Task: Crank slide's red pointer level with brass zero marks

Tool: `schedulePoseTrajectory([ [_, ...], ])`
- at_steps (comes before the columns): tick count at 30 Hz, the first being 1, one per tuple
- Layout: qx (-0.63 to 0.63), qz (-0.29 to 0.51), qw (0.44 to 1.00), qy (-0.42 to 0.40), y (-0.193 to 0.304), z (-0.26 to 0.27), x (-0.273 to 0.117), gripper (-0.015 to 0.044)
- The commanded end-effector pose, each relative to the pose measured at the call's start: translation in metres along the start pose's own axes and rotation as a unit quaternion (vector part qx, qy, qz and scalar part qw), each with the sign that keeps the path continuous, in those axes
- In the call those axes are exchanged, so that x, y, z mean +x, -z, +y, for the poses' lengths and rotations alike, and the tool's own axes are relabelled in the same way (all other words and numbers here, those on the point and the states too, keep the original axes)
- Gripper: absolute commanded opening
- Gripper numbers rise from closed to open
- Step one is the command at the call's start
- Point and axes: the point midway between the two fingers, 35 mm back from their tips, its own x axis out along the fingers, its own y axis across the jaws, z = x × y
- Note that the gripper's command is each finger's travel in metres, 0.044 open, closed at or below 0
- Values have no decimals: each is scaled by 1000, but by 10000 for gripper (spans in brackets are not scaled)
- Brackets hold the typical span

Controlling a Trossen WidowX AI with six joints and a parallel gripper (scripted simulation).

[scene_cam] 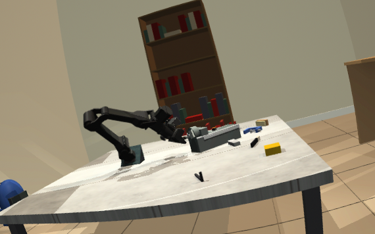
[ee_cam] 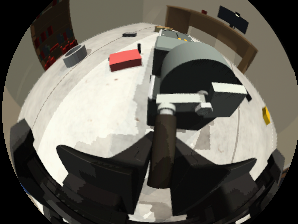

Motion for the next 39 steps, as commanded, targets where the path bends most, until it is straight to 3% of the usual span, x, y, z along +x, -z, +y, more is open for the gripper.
schedulePoseTrajectory([
  [1, -3, -4, 1000, -3, -6, 3, -7, 0],
  [39, -3, -4, 1000, -3, -27, -16, -28, 0],
])
